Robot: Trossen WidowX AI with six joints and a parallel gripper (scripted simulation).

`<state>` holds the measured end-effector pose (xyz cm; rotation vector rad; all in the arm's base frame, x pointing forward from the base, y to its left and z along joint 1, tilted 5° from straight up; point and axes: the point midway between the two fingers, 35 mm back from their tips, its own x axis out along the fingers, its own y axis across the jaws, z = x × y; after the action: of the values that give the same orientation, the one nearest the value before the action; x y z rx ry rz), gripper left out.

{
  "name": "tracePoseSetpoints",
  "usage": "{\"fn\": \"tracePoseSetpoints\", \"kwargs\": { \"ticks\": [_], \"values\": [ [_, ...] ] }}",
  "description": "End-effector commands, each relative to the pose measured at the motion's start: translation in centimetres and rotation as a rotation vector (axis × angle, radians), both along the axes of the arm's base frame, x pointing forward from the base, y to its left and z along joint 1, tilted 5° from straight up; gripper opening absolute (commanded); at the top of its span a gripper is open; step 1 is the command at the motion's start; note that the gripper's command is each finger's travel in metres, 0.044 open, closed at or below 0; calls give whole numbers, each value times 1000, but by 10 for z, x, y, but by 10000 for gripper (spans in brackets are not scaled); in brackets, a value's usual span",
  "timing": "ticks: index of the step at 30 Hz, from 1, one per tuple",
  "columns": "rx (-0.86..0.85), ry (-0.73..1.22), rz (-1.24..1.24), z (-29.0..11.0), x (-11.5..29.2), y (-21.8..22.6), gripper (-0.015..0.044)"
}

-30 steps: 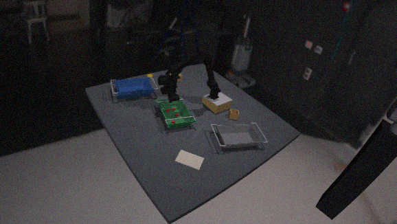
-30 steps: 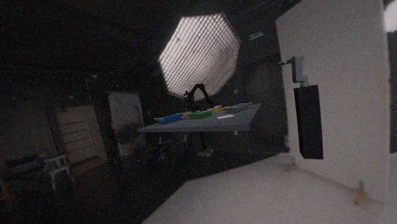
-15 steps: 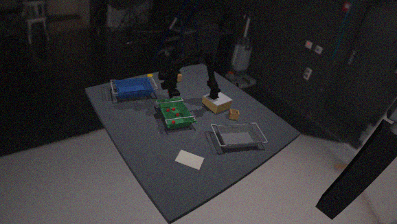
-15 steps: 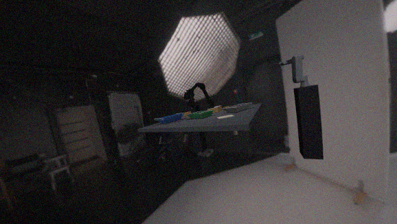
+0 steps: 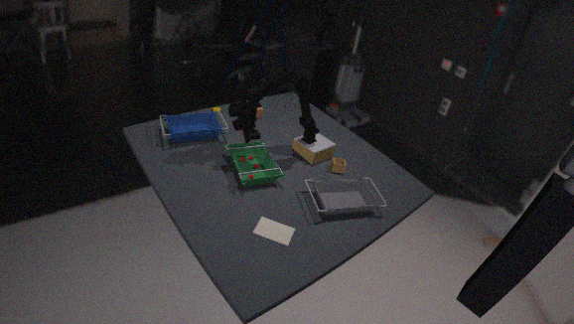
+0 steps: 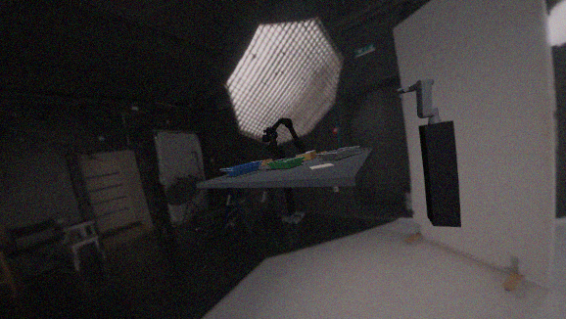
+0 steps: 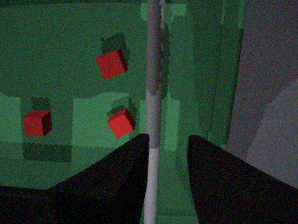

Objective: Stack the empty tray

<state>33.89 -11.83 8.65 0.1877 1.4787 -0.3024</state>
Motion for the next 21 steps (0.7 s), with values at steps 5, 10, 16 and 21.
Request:
{"fn": "tracePoseSetpoints", "kwargs": {
  "ticks": [5, 10, 16, 21],
  "values": [
    [0, 0, 0, -1, 0, 0, 55],
    [0, 0, 0, -1, 0, 0, 0],
    [0, 0, 0, -1, 0, 0, 0],
    [0, 0, 0, 0, 0, 0, 0]
  ]
}}
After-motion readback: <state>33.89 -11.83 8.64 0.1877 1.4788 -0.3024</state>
